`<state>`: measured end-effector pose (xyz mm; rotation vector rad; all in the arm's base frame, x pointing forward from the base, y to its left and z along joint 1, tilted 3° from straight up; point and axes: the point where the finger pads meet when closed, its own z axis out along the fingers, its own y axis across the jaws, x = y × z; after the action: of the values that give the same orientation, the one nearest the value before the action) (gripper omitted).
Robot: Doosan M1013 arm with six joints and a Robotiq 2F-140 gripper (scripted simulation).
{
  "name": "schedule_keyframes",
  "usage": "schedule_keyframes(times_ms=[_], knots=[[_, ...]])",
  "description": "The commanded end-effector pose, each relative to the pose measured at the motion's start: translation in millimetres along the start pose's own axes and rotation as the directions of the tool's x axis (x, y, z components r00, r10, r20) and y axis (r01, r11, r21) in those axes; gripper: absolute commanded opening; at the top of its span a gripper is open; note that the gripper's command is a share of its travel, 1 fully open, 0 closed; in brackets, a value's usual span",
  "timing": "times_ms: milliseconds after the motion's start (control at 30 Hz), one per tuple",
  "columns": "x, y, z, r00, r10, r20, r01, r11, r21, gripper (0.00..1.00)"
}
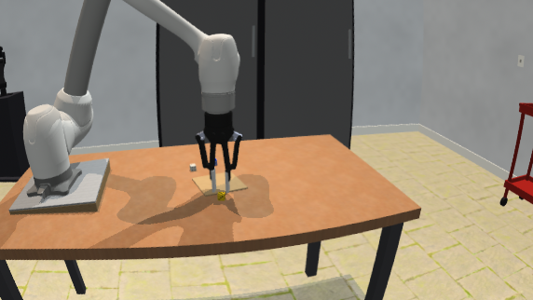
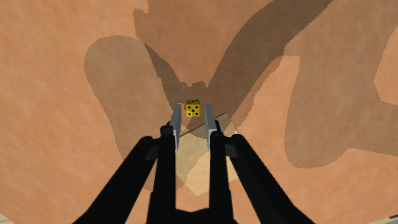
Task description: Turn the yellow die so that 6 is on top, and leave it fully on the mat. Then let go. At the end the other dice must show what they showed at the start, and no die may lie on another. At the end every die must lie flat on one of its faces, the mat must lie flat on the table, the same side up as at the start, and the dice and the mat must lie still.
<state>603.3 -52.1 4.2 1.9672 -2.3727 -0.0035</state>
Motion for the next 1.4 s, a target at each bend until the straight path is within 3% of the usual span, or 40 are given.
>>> schedule_keyframes(times_ms=[0, 933, 1367], knots=[[0, 0, 0, 1.0, 0.0, 0.0, 0.0, 1.0, 0.0, 0.21], [0, 0, 0, 1.0, 0.0, 0.0, 0.0, 1.0, 0.0, 0.21], [0, 0, 13, 1.0, 0.0, 0.0, 0.0, 1.0, 0.0, 0.21]])
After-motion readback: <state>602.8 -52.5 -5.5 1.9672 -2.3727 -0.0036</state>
